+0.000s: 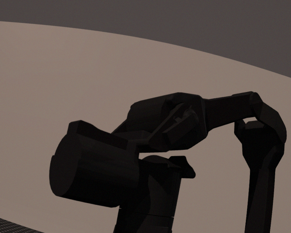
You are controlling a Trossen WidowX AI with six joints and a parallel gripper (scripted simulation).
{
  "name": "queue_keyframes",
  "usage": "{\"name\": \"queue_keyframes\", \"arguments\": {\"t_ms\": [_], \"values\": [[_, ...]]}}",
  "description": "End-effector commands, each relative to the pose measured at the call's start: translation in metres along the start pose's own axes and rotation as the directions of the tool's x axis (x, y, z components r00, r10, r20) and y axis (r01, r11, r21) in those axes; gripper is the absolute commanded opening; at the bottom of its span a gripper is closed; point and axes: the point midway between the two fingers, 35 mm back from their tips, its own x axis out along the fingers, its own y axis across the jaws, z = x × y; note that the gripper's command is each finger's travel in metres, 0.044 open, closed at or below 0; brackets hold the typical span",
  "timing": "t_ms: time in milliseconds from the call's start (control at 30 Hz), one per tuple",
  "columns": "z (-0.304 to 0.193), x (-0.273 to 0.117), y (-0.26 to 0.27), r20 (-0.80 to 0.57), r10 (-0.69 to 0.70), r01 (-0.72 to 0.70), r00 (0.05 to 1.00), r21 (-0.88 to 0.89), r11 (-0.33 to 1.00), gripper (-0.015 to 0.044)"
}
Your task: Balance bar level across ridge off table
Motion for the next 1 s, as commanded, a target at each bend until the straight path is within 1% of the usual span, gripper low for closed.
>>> {"name": "queue_keyframes", "arguments": {"t_ms": [0,967], "values": [[0.0001,0.0009,0.0001,0.001,0.0,0.0,1.0,-0.001,1.0,0.0],[0.0002,0.0034,0.0001,0.001,0.0,0.0,1.0,-0.001,1.0,0.0]]}}
